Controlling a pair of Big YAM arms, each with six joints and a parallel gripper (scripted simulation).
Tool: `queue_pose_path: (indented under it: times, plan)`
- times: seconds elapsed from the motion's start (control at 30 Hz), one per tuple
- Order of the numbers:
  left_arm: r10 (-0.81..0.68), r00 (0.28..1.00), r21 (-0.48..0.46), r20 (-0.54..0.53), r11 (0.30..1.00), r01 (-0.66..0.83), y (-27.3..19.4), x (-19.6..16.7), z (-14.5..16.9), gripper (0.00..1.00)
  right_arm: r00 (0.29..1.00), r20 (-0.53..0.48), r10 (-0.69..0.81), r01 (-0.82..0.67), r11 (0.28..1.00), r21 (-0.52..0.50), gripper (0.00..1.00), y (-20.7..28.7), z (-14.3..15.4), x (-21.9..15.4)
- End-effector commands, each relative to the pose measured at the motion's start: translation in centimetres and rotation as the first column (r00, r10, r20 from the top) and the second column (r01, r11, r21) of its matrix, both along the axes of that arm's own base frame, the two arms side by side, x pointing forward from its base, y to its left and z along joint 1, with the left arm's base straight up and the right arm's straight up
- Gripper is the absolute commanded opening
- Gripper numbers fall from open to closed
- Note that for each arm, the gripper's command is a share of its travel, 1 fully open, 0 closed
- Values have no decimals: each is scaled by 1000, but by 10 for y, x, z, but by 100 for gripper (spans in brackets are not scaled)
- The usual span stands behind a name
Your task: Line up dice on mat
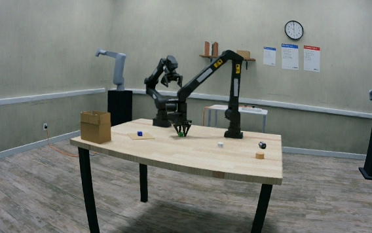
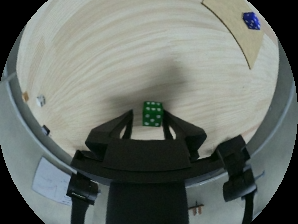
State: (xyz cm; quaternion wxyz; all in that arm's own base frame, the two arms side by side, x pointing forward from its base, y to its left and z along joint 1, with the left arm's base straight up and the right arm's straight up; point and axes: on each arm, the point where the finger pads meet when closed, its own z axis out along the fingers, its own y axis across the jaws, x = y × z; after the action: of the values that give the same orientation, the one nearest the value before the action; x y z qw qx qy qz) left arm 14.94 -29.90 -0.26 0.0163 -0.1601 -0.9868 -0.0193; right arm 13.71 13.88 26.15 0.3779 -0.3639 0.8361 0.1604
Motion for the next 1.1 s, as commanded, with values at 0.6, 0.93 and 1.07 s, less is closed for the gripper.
queue_pose_path:
  times: [0.6, 0.93, 1.07]
  plan:
    - [14, 999, -62, 35, 998, -12, -19, 11, 9, 20, 999, 48, -25, 21, 997, 72, 100, 5, 38, 2]
    - [21, 999, -79, 44, 997, -17, -31, 21, 68, 20, 999, 48, -25, 21, 997, 72, 100, 5, 38, 2]
    - [10, 999, -58, 34, 998, -8, -47, 34, 76, 20, 999, 48, -25, 21, 997, 72, 100, 5, 38, 2]
